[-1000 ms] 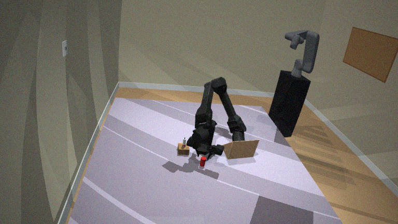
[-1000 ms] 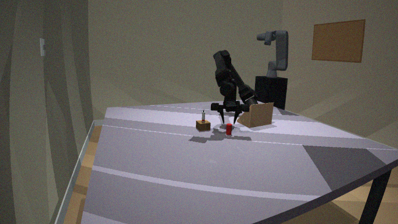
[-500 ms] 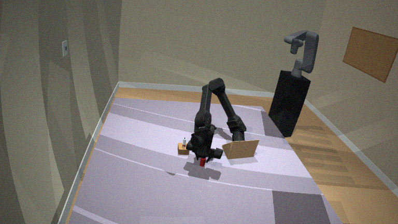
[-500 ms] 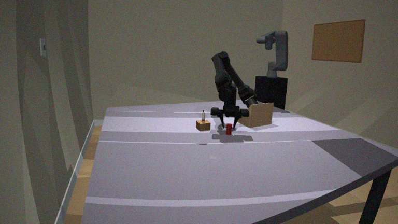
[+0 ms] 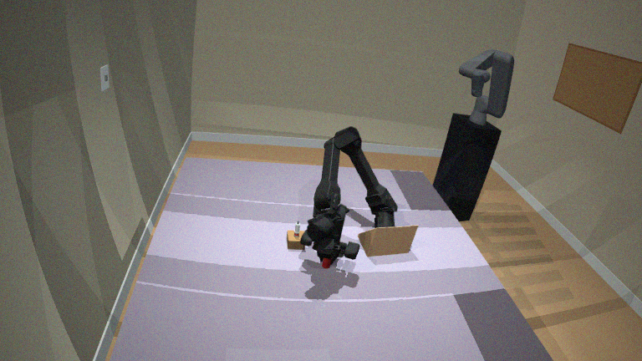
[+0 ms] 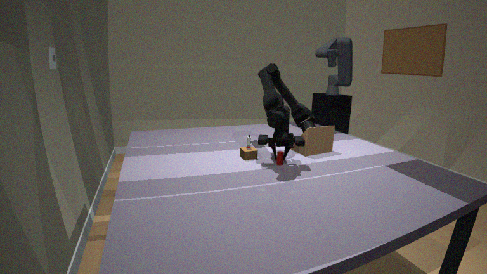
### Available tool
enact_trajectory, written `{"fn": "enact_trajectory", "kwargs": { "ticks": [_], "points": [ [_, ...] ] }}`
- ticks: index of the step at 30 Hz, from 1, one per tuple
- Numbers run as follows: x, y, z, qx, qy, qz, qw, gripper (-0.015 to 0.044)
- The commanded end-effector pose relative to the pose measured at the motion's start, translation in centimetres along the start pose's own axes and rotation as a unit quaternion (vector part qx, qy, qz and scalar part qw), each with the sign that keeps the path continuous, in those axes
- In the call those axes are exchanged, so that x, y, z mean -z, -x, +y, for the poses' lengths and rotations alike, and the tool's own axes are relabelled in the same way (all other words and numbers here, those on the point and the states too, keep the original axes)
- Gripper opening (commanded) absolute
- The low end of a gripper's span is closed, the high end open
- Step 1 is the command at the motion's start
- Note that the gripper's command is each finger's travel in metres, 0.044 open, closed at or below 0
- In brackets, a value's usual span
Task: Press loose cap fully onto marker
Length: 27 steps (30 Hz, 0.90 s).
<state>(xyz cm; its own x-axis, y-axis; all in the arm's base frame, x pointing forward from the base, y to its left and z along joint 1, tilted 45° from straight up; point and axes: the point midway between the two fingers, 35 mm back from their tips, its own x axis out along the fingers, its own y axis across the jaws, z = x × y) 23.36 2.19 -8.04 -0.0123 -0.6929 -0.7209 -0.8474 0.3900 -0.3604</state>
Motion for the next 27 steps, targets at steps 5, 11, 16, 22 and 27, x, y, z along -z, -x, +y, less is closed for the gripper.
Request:
{"fn": "enact_trajectory", "kwargs": {
  "ticks": [5, 11, 16, 22, 27],
  "points": [
    [0.2, -0.2, 0.0, 0.002, 0.004, 0.003, 1.000, 0.0082],
    [0.0, 0.9, 0.0, 0.002, 0.005, 0.002, 1.000, 0.0000],
    [-0.1, 2.4, 0.0, 0.001, 0.005, 0.002, 1.000, 0.0000],
    [-0.2, 4.2, 0.0, 0.001, 0.005, 0.002, 1.000, 0.0000],
    [-0.1, 5.8, 0.1, 0.001, 0.005, 0.002, 1.000, 0.0000]
  ]
}}
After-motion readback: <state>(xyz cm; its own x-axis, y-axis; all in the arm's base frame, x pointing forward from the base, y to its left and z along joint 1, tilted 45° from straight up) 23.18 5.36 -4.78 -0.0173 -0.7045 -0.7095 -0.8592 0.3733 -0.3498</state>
